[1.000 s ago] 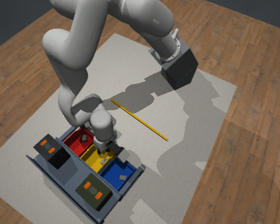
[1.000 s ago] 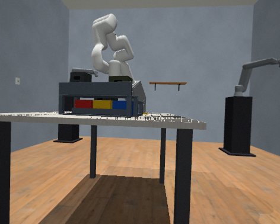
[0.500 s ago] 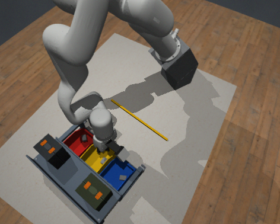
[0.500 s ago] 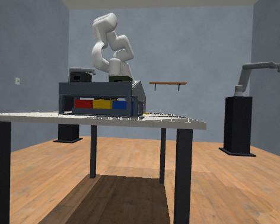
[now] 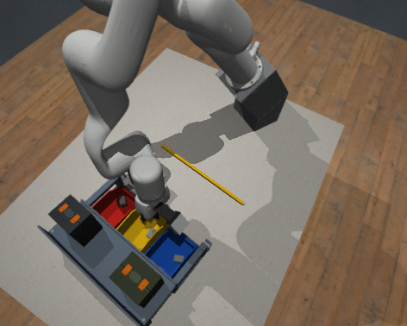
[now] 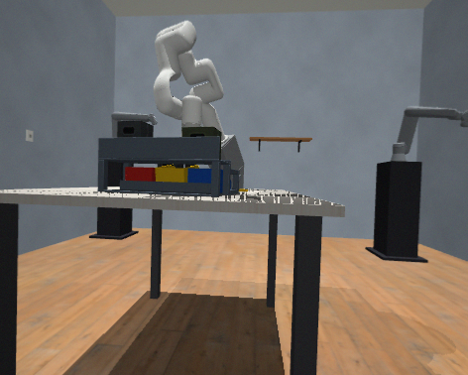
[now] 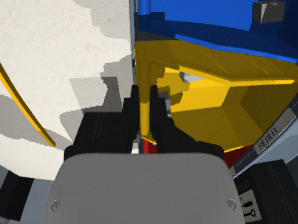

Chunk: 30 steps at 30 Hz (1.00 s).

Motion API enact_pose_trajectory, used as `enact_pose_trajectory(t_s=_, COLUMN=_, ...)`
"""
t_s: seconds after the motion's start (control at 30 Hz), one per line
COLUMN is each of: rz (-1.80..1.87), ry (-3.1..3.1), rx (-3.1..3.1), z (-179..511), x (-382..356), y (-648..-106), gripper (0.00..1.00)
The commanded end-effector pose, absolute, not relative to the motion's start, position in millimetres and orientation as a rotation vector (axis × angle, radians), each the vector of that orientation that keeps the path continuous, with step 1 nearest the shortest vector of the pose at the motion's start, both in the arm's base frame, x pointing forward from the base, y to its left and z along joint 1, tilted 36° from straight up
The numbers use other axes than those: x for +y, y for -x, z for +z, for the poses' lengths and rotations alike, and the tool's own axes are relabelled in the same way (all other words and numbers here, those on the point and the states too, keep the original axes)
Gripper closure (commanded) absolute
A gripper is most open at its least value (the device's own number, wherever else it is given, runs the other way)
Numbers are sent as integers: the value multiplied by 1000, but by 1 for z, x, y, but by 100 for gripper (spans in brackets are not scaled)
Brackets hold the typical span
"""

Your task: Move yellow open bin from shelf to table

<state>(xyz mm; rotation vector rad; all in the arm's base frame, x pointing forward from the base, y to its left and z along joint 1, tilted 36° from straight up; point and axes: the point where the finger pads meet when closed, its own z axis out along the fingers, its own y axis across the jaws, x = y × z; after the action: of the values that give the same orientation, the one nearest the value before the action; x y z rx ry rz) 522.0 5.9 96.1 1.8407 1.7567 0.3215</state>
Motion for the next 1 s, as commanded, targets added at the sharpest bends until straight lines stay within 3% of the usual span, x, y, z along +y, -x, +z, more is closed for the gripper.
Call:
enact_pose_trajectory(t_s=0.0, rz=324, ry=-1839, rx=1756, z=100, x=7, y=-521, gripper=100)
enact_pose_trajectory(t_s=0.97, rz=324, ry=-1839, rx=1756, z=97, x=6, y=-523, gripper=100)
